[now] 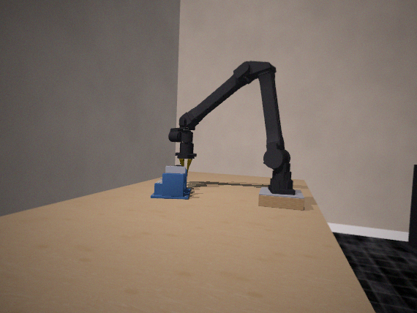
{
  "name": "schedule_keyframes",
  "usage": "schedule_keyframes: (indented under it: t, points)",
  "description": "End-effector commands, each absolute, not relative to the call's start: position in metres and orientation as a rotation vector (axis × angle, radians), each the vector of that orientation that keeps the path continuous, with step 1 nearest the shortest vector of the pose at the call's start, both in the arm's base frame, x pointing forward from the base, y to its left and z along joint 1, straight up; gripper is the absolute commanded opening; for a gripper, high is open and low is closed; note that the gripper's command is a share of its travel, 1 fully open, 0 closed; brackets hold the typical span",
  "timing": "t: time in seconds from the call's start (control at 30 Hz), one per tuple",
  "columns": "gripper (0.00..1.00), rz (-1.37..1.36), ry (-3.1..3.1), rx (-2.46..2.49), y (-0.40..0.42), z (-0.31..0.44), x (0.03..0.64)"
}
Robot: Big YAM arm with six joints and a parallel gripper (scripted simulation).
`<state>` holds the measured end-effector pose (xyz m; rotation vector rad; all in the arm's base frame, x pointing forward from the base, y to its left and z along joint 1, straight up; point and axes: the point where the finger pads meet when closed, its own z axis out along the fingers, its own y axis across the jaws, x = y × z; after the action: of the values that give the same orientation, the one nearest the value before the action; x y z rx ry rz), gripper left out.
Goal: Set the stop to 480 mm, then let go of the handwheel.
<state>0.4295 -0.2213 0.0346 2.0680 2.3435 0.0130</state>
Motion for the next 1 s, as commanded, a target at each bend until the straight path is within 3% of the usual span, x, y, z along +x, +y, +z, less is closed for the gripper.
schedule_keyframes:
  t: [0.0, 0.97]
  points:
    - [0.06, -0.005, 2.344, 2.072, -0.229, 0.024, 0.424]
    - [0.06, -0.006, 2.341, 2.084, -0.224, 0.002, 0.433]
